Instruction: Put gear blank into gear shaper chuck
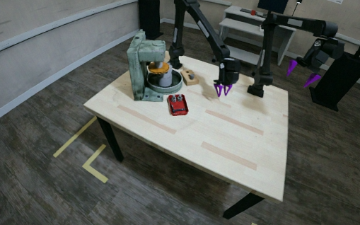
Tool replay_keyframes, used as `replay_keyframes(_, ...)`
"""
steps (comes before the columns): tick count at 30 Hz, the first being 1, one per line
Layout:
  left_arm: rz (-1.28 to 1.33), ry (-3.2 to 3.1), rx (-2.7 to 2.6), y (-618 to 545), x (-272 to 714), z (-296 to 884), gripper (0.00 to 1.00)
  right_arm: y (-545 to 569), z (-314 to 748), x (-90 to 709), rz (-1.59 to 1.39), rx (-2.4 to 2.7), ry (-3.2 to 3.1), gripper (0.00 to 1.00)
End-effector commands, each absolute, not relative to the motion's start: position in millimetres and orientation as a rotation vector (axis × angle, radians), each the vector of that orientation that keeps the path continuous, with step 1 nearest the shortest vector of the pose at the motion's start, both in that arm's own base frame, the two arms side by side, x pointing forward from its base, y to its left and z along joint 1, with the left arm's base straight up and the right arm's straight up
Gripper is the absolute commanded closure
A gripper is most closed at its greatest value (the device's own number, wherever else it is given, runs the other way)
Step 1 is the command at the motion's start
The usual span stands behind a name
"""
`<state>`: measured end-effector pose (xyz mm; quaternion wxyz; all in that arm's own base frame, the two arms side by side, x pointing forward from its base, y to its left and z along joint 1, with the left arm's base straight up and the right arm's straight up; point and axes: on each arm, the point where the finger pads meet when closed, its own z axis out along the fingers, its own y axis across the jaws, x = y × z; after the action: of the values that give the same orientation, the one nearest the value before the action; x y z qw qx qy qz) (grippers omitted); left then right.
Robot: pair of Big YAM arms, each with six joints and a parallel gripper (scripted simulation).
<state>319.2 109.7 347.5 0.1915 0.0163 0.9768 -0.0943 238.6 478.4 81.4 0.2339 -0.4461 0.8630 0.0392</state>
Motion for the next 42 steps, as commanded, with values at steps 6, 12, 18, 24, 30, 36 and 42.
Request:
replay_keyframes(6,-0.344,2.503,0.514,1.8,333.9,345.8,0.0,404.2,85.1,182.7,-0.125,-0.909,2.601,0.47)
replay_keyframes(12,-0.474,2.313,0.797,-77.8,319.3,336.9,0.0,349.2,86.8,158.7,-0.337,-0.759,2.622,0.47)
replay_keyframes(18,-0.603,2.121,1.034,-140.3,289.2,329.4,0.0,296.2,95.5,140.8,-0.529,-0.612,2.568,0.47)
replay_keyframes(24,-0.692,1.971,1.188,-179.6,260.8,323.2,0.0,274.1,101.5,134.4,-0.582,-0.516,2.507,0.47)
replay_keyframes(30,-0.831,1.733,1.392,-226.7,208.5,313.8,0.0,252.2,109.7,127.0,-0.524,-0.338,2.393,0.47)
replay_keyframes(36,-0.957,1.525,1.54,-254.7,157.7,305.1,0.0,244.1,113.8,120.2,-0.309,-0.129,2.264,0.47)
replay_keyframes(42,-0.984,1.478,1.57,-259.4,145.7,302.7,0.0,242.2,109.0,115.7,-0.191,-0.034,2.211,0.47)
